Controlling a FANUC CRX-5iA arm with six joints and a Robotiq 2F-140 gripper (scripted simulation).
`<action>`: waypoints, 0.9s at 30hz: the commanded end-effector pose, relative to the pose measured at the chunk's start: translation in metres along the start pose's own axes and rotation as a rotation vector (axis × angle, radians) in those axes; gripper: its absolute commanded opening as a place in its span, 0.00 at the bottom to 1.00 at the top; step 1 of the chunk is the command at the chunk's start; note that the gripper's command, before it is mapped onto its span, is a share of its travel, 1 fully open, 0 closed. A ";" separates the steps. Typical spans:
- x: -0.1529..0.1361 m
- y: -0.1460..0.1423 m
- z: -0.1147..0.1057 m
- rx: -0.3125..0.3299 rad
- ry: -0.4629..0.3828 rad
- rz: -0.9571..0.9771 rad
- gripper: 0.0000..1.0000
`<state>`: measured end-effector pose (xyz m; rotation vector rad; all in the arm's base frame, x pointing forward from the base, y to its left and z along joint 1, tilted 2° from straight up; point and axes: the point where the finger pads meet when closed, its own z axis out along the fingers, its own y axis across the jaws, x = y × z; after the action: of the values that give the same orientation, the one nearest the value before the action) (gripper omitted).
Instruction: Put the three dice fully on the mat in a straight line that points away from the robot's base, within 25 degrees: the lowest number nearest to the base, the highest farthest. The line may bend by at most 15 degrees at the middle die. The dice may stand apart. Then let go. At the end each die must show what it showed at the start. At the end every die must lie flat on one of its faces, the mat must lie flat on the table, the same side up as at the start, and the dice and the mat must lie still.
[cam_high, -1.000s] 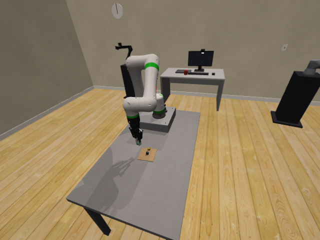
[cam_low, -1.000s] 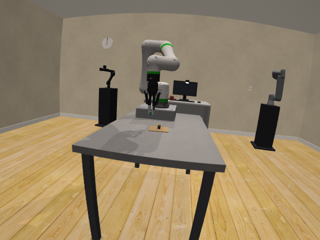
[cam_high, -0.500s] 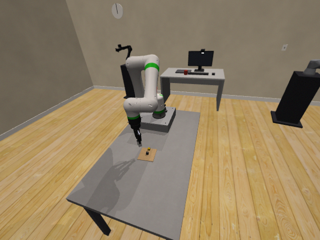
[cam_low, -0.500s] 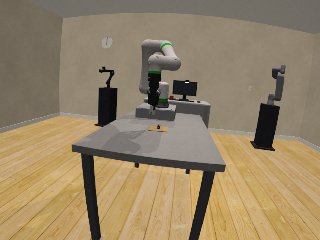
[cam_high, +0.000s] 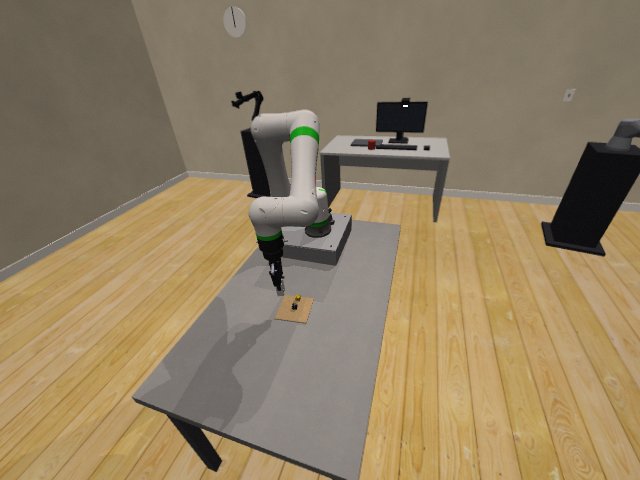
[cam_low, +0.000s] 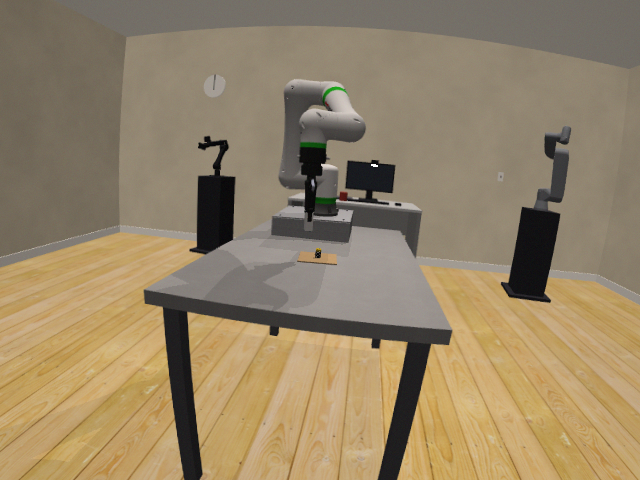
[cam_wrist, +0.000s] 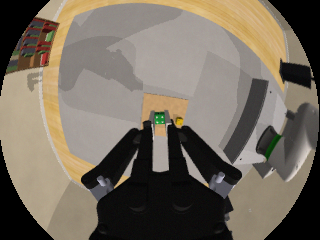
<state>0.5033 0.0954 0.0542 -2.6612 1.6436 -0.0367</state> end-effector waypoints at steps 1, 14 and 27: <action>-0.002 -0.003 0.000 -0.001 0.013 0.114 0.09; -0.011 -0.015 0.000 0.002 0.013 0.608 0.09; -0.020 -0.025 0.000 0.005 0.013 1.049 0.09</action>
<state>0.5150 0.1206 0.0542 -1.6625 2.6395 -0.0239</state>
